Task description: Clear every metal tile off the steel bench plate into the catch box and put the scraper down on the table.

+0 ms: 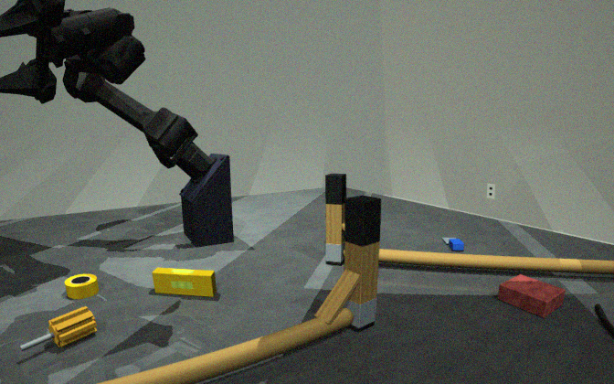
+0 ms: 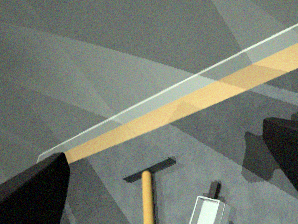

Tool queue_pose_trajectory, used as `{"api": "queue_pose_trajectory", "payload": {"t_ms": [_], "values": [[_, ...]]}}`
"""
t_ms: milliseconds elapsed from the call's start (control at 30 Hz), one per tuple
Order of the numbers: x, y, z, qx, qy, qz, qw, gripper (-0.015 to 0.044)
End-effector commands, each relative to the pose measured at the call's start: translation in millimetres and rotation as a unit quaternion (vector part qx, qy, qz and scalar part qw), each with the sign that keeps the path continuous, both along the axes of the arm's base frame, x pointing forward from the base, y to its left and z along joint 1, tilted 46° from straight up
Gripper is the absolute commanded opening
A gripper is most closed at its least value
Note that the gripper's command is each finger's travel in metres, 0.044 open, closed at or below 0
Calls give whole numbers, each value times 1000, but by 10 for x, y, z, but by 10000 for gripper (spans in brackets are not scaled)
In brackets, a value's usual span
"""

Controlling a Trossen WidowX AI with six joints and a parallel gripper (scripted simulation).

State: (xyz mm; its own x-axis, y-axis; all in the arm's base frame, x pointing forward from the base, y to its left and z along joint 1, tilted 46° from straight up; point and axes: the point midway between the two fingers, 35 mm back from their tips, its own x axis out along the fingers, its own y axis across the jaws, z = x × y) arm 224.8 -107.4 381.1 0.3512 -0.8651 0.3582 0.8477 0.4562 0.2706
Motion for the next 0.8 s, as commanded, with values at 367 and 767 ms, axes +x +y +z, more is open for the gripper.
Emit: {"api": "queue_pose_trajectory", "payload": {"t_ms": [367,767], "values": [[48,374,-119,-23,94,41,994,440],[50,660,-210,-52,165,76,982,440]]}}
